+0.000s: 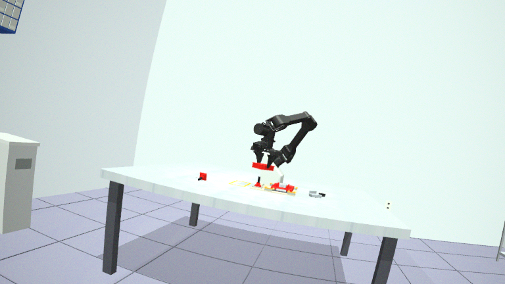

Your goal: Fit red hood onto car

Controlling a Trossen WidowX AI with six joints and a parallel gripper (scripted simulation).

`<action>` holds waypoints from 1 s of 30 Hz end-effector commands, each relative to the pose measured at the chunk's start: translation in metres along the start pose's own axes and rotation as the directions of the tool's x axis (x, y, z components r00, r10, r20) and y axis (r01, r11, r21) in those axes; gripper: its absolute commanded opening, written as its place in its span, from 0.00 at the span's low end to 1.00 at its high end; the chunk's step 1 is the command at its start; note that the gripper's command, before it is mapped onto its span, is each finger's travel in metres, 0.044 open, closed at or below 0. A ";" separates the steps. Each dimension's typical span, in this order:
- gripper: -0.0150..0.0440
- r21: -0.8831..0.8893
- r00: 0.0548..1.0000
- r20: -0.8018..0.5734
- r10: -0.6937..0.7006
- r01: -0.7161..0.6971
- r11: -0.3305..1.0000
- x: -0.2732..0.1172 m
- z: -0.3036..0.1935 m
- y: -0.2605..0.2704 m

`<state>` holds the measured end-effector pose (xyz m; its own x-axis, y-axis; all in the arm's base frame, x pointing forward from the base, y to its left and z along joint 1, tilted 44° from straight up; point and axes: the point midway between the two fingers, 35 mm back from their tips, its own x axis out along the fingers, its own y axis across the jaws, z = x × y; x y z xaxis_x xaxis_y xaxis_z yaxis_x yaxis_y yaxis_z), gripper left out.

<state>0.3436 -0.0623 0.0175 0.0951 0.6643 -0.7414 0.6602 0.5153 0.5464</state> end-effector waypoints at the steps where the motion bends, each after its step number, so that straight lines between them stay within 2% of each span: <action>1: 0.25 -0.103 1.000 -0.007 0.005 -0.005 0.995 0.001 -0.013 0.013; 19: 0.25 -0.532 1.000 -0.018 0.018 -0.025 0.846 0.000 -0.068 0.067; 25: 0.25 -0.631 0.999 -0.024 0.023 -0.033 0.775 0.000 -0.086 0.078; 30: 0.25 -0.641 0.999 -0.025 0.024 -0.034 0.767 0.000 -0.087 0.079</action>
<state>0.3335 0.0235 0.0948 0.0975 0.6848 -0.7222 0.0387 0.7225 0.6903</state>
